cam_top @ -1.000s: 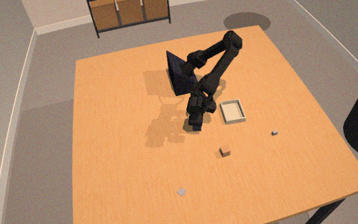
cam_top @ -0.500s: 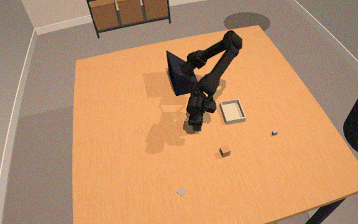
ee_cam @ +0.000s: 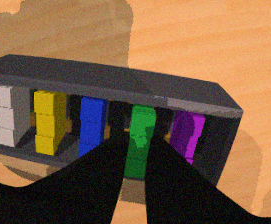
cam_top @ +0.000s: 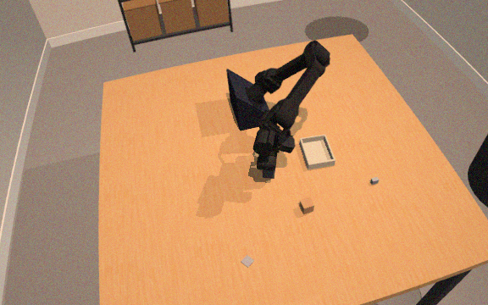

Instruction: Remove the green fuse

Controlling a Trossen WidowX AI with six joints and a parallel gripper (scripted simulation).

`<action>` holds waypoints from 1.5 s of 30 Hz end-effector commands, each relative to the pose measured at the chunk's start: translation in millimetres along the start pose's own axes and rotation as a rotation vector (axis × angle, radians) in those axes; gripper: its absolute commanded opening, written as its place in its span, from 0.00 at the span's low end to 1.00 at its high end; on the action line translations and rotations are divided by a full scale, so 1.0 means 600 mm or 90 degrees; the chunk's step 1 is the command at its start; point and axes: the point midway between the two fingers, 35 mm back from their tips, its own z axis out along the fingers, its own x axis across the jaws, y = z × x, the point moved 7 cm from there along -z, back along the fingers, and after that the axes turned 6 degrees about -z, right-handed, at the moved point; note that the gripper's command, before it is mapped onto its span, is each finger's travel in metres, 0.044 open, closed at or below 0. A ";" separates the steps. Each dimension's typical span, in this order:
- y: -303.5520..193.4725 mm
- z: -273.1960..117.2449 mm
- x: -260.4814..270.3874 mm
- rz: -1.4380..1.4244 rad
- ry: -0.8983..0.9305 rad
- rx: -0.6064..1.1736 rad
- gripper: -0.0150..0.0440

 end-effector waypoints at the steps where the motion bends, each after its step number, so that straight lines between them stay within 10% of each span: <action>1: 0.000 -0.005 -0.001 -0.003 -0.001 0.003 0.25; 45: 0.000 -0.041 -0.001 -0.001 -0.001 0.001 0.25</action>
